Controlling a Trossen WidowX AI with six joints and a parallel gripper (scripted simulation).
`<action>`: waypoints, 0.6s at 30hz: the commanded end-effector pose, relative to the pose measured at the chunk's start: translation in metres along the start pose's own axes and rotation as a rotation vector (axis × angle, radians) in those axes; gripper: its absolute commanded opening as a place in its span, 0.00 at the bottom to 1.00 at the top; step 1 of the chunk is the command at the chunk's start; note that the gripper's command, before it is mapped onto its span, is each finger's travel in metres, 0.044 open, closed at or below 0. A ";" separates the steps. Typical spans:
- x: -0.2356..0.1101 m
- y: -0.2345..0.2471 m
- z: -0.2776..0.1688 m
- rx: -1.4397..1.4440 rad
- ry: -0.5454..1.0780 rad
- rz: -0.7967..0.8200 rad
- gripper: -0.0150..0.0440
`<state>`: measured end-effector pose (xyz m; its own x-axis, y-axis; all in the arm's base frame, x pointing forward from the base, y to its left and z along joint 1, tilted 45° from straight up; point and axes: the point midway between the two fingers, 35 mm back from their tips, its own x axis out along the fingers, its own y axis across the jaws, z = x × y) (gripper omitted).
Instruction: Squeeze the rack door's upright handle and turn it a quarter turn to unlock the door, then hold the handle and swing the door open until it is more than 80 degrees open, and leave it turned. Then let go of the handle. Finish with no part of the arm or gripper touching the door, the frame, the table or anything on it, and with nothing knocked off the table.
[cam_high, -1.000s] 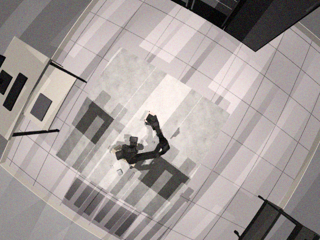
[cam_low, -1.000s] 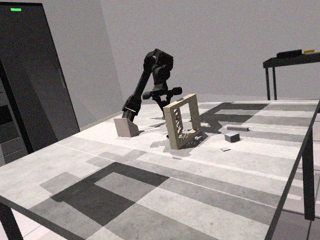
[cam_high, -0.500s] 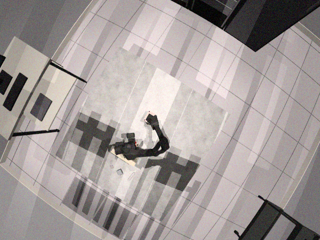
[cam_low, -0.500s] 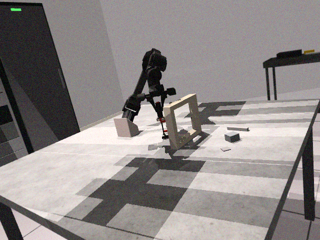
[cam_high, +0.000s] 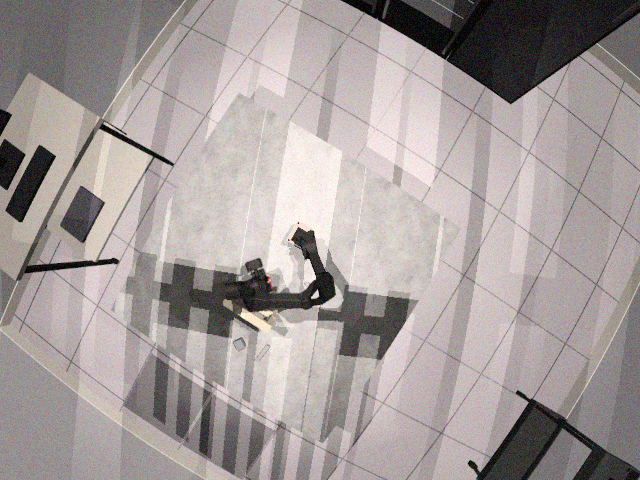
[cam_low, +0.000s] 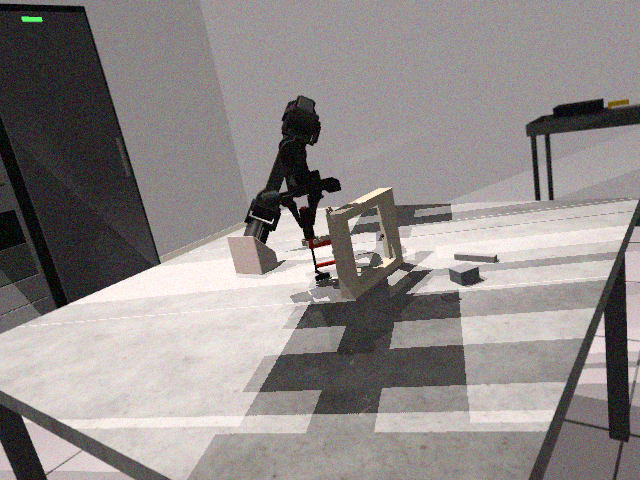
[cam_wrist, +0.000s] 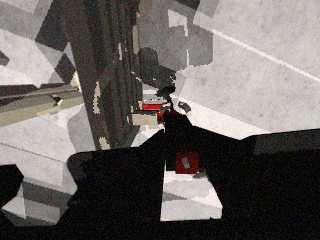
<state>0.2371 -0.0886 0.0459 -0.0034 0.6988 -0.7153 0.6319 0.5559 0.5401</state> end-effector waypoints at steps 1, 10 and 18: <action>0.001 -0.008 0.003 -0.099 -0.002 0.001 0.29; 0.001 -0.027 0.009 -0.235 -0.003 -0.001 0.29; 0.001 -0.044 0.017 -0.359 -0.003 -0.002 0.29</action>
<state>0.2231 -0.1150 0.0198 0.0011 0.6977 -0.7164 0.3976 0.6571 0.6405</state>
